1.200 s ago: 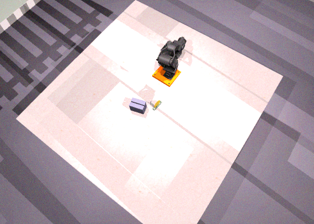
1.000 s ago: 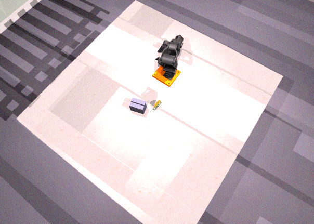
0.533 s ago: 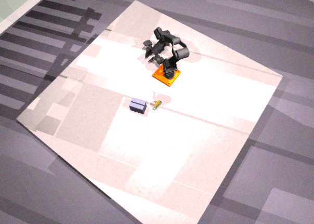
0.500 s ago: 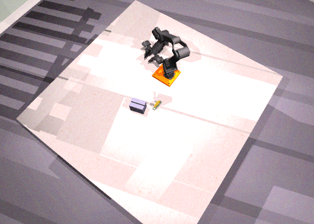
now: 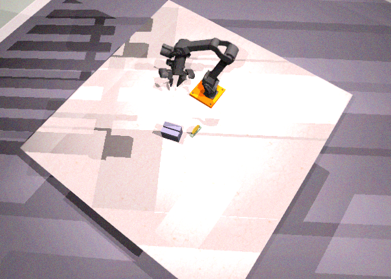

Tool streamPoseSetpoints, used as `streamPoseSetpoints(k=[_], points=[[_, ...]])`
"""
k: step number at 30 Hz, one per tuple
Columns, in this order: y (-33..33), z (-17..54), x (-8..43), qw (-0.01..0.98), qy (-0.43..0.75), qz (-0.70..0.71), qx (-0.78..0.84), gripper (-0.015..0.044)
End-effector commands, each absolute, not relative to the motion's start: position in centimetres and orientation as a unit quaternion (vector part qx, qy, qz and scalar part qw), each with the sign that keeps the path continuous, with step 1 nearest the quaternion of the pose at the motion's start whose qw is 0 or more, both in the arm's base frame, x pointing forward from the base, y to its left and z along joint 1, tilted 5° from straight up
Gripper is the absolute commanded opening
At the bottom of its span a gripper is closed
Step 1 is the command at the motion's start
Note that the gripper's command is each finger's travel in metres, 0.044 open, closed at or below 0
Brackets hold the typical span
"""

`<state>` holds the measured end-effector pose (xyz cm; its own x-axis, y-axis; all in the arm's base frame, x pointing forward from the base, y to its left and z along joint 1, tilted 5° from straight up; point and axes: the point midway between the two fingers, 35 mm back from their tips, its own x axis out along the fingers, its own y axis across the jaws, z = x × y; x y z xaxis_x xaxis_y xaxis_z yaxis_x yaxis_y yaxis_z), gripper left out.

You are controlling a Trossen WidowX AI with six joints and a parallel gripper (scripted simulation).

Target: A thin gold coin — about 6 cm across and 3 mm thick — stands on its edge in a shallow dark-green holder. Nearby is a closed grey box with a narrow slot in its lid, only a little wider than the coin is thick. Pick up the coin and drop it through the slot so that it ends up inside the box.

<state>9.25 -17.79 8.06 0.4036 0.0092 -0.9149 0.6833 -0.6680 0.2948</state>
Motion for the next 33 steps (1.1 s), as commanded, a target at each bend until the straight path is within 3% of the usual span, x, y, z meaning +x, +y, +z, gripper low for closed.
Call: streamPoseSetpoints(k=[1, 18, 33], points=[[-16.9, 8.5, 11.8, 0.403, 0.314, -0.476, 0.715, 0.0161], [-6.4, 11.2, 22.0, 0.621, 0.632, -0.256, 0.387, 0.0161], [5.0, 13.3, 24.7, 0.686, 0.724, -0.036, 0.062, 0.0161]])
